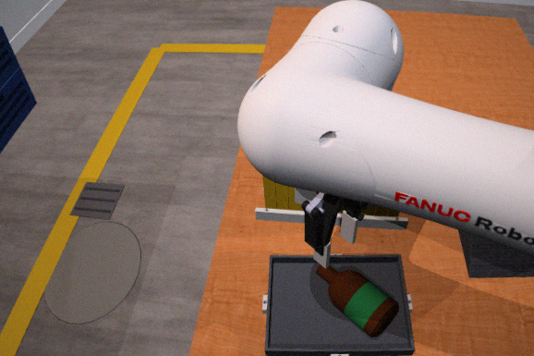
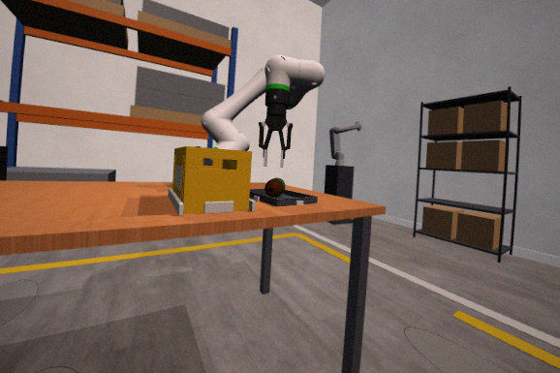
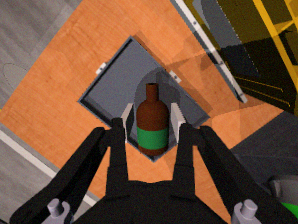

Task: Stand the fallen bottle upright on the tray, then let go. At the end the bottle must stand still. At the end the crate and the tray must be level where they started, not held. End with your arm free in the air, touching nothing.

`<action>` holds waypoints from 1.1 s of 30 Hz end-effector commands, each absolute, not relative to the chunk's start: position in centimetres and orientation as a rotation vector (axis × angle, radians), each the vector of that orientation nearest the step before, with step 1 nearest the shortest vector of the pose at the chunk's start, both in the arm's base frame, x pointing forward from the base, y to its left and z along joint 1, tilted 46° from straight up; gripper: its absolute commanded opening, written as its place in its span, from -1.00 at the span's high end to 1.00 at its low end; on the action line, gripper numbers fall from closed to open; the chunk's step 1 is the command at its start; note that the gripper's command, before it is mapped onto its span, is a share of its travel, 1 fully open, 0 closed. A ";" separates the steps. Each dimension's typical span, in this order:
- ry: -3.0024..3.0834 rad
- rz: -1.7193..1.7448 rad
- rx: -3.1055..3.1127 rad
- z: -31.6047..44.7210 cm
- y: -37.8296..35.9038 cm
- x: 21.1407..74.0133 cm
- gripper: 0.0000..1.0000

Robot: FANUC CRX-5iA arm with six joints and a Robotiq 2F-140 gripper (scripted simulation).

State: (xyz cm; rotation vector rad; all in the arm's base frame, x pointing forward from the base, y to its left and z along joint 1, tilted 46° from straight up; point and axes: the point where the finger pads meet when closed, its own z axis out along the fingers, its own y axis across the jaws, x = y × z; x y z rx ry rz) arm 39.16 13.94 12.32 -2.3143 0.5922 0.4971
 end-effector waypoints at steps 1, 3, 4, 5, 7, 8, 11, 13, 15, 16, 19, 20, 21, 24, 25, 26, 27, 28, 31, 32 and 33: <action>0.593 0.496 -2.314 11.4 14.8 39.0 0.24; 0.593 0.496 -2.314 10.9 15.3 38.8 0.24; 0.593 0.496 -2.314 10.7 15.6 38.8 0.24; 0.593 0.496 -2.314 10.5 15.8 38.7 0.24; 0.593 0.496 -2.314 10.1 16.2 38.6 0.24; 0.593 0.496 -2.314 9.9 16.4 38.6 0.24; 0.593 0.496 -2.314 9.4 16.9 38.4 0.24; 0.593 0.496 -2.314 9.4 16.9 38.4 0.24; 0.593 0.496 -2.314 9.1 17.2 38.4 0.24; 0.593 0.496 -2.314 9.0 17.3 38.3 0.24; 0.593 0.496 -2.314 8.7 17.6 38.3 0.24; 0.593 0.496 -2.314 8.6 17.7 38.2 0.24; 0.593 0.496 -2.314 8.5 17.7 38.2 0.24; 0.593 0.496 -2.314 8.4 17.9 38.2 0.24; 0.593 0.496 -2.314 8.4 17.9 38.2 0.24; 0.593 0.496 -2.314 8.4 17.9 38.2 0.24; 0.593 0.496 -2.314 8.4 17.9 38.2 0.24; 0.593 0.496 -2.314 8.4 17.9 38.2 0.24; 0.593 0.496 -2.314 8.4 17.9 38.2 0.24; 0.593 0.496 -2.314 8.4 17.9 38.2 0.24; 0.593 0.496 -2.314 8.4 17.9 38.2 0.24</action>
